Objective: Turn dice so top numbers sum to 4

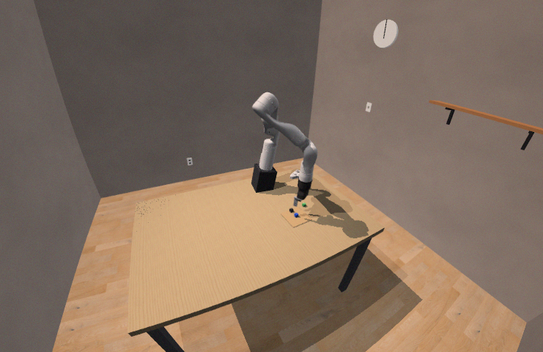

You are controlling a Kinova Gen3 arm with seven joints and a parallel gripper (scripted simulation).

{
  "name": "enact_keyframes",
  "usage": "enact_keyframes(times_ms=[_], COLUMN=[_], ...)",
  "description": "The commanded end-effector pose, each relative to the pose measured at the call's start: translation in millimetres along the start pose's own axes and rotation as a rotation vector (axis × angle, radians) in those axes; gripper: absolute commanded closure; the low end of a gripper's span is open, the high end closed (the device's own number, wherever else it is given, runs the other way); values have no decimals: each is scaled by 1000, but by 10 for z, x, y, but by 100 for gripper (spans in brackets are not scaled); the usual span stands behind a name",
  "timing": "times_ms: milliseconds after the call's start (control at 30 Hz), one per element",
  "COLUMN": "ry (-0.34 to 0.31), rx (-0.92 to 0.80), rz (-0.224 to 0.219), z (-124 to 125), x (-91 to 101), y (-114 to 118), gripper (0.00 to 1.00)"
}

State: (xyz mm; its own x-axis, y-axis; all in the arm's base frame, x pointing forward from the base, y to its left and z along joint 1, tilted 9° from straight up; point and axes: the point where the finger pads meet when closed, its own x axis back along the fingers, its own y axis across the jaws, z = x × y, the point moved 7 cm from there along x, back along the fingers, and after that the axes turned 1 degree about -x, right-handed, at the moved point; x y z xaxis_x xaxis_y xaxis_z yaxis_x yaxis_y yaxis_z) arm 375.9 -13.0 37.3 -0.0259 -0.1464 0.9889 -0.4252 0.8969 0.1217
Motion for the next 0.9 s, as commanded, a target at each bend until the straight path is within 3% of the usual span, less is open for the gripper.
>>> enact_keyframes(times_ms=[0, 100, 867], ry=[5, 6, 16], rx=[76, 114, 1076], rz=[-6, -6, -11], z=[16, 21, 46], x=[-16, -20, -90], y=[54, 65, 377], gripper=[0, 0, 0])
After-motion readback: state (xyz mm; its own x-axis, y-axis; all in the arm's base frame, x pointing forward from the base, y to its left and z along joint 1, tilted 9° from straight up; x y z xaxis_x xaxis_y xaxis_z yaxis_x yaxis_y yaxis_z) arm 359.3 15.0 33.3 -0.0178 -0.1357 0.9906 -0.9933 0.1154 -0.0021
